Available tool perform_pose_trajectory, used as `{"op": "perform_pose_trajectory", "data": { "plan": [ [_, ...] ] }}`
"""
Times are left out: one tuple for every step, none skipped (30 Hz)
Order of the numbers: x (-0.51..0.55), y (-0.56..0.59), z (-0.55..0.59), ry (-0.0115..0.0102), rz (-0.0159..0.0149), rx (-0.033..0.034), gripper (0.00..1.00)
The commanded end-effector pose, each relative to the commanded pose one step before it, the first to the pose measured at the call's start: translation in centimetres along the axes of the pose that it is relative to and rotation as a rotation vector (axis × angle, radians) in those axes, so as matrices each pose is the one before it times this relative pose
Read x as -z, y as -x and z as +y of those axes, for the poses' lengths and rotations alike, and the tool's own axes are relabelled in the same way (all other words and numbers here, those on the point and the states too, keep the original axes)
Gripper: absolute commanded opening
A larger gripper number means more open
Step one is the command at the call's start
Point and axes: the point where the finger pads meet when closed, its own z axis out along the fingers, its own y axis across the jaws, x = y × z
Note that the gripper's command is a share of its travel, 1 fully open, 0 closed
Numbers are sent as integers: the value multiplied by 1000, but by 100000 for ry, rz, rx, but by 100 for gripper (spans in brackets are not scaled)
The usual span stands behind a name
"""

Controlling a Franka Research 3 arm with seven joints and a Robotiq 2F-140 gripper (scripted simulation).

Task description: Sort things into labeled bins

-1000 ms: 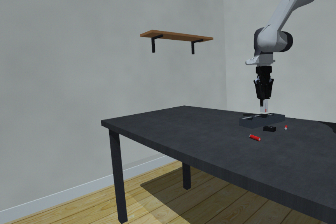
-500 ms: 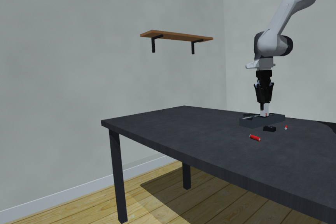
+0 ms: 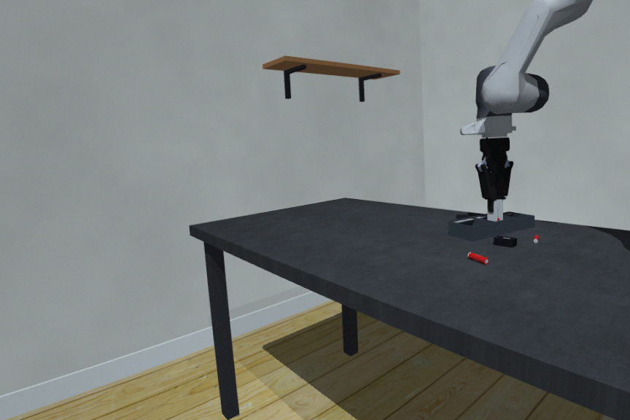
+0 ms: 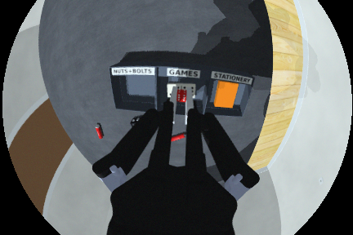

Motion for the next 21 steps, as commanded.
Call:
{"op": "perform_pose_trajectory", "data": {
  "plan": [
    [62,-342,99,-145,765,-753,7],
    [0,2,1,0,0,0,7],
    [0,6,1,0,0,0,7],
    [0,9,0,0,0,0,7],
    [0,10,0,0,0,0,7],
    [0,11,-1,0,0,0,7],
    [0,11,-1,0,0,0,7],
    [0,0,0,0,0,0,19],
    [0,0,0,0,0,0,19],
    [0,0,0,0,0,0,19],
    [0,0,0,0,0,0,19],
    [0,0,0,0,0,0,19],
    [0,0,0,0,0,0,19],
    [0,0,0,0,0,0,19],
    [0,0,0,0,0,0,19],
    [0,0,0,0,0,0,19],
    [0,0,0,0,0,0,19],
    [0,0,0,0,0,0,19],
    [0,0,0,0,0,0,19],
    [0,0,0,0,0,0,19],
    [0,0,0,0,0,0,19]
  ]
}}
